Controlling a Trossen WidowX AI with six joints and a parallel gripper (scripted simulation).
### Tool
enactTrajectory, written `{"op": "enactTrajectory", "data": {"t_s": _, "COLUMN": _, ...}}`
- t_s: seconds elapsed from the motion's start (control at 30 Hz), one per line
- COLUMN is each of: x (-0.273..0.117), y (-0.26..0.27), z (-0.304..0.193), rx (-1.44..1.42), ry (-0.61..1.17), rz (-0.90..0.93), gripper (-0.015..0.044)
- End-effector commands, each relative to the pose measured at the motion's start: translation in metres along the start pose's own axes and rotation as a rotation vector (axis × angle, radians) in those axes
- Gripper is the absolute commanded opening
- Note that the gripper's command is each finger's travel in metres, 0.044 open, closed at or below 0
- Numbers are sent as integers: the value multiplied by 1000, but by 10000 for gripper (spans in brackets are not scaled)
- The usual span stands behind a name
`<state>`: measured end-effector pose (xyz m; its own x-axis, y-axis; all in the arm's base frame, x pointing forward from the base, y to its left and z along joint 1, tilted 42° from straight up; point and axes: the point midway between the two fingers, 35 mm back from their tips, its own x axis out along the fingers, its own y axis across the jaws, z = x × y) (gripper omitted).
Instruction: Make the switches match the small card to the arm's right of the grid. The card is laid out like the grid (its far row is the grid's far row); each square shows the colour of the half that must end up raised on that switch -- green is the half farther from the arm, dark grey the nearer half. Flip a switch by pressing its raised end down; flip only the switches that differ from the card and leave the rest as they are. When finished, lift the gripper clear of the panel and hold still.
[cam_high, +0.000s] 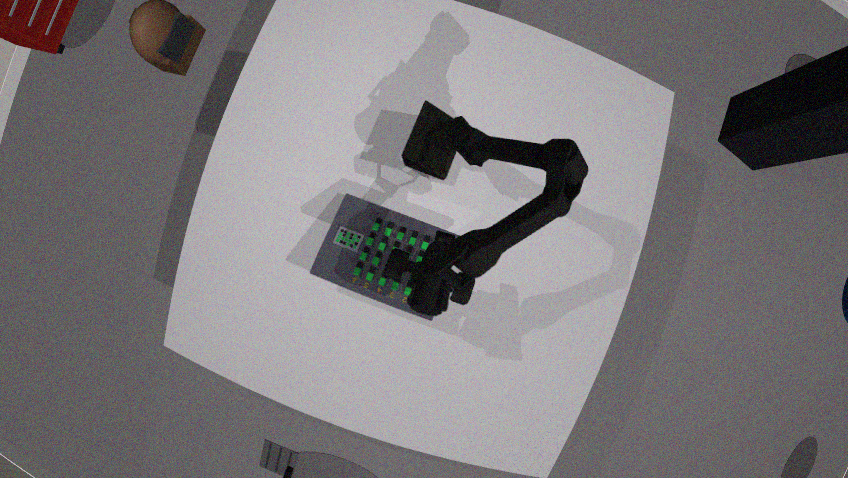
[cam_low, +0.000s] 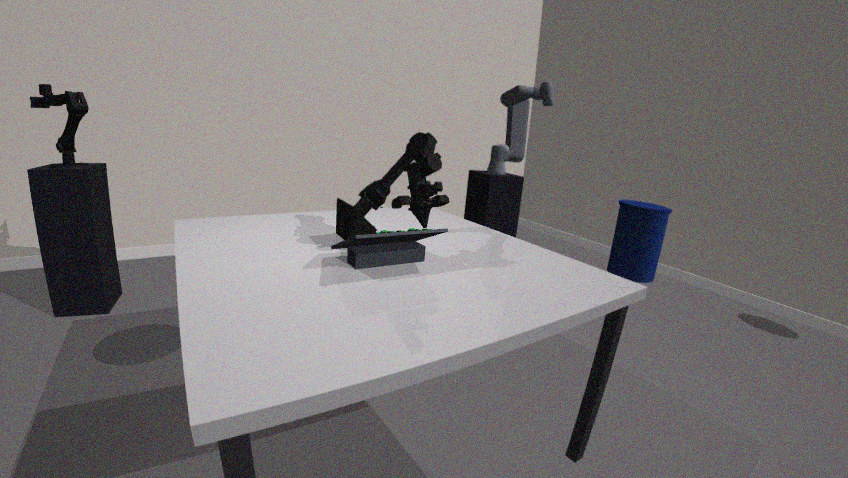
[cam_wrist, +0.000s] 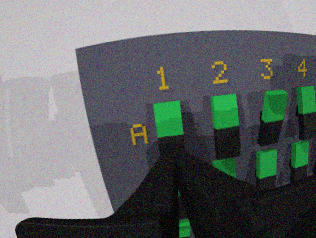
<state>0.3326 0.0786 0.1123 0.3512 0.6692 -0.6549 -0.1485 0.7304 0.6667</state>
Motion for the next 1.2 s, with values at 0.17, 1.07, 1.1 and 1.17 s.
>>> {"op": "enactTrajectory", "data": {"t_s": 0.17, "x": 1, "y": 0, "z": 0, "rx": 3, "ry": 2, "rz": -2, "gripper": 0}}
{"op": "enactTrajectory", "data": {"t_s": 1.07, "x": 5, "y": 0, "z": -1, "rx": 3, "ry": 2, "rz": -2, "gripper": 0}}
{"op": "enactTrajectory", "data": {"t_s": 1.1, "x": 5, "y": 0, "z": -1, "rx": 3, "ry": 2, "rz": -2, "gripper": 0}}
{"op": "enactTrajectory", "data": {"t_s": 1.17, "x": 5, "y": 0, "z": -1, "rx": 3, "ry": 2, "rz": -2, "gripper": 0}}
